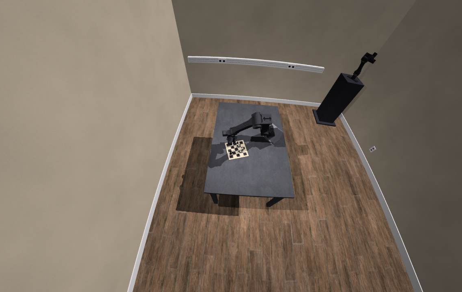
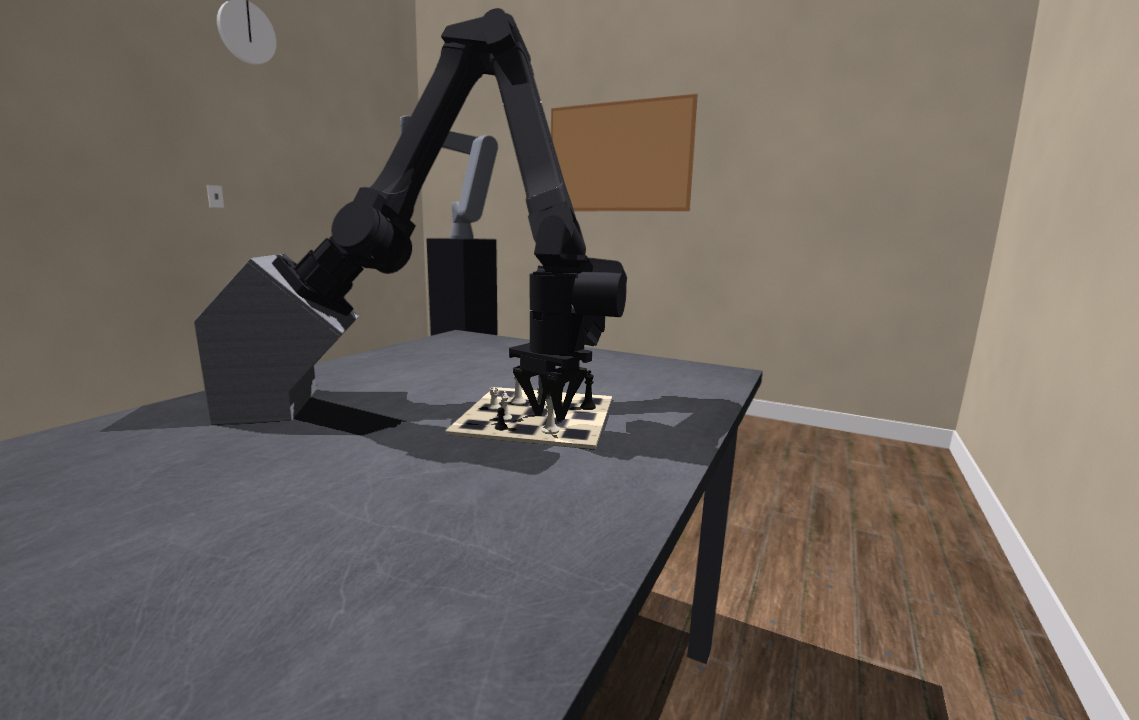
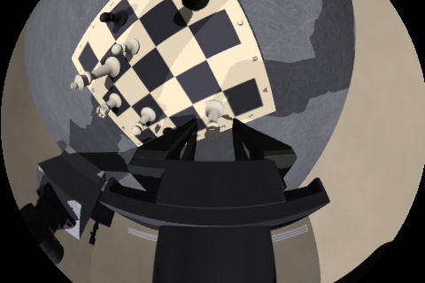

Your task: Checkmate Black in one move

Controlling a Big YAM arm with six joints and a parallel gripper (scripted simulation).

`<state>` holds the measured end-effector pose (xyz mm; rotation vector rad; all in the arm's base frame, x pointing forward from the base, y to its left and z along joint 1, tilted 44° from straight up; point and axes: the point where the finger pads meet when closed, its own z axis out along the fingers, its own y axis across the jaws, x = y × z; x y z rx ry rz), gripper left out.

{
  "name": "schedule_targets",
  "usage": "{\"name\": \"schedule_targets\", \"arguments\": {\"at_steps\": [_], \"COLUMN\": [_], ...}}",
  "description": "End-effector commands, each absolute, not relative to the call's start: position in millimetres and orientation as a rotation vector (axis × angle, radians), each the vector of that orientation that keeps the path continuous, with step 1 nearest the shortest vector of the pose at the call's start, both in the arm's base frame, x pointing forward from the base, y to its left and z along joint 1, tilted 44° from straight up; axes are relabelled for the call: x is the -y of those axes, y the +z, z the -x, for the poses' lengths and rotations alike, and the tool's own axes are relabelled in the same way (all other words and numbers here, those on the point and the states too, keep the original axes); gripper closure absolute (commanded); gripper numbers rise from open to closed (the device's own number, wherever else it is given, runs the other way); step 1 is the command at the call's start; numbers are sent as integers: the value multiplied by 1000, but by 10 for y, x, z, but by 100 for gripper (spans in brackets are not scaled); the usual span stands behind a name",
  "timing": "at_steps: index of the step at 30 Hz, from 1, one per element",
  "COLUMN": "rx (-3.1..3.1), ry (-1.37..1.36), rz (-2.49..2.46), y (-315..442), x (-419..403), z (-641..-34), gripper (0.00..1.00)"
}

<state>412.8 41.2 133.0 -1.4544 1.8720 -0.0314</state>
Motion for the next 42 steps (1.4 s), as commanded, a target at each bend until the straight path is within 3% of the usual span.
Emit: {"name": "schedule_targets", "arguments": {"at_steps": [1,35,36,42], "rx": [-1886,-1887,-1887,-1887], "ry": [-21,-20,-20,-20], "rz": [1444,1446,1446,1446], "y": [1281,1278,1278,1278], "x": [-422,-422,-422,-423], "z": [-4129,-4124,-4124,-4124], "gripper": [60,60,100,100]}}
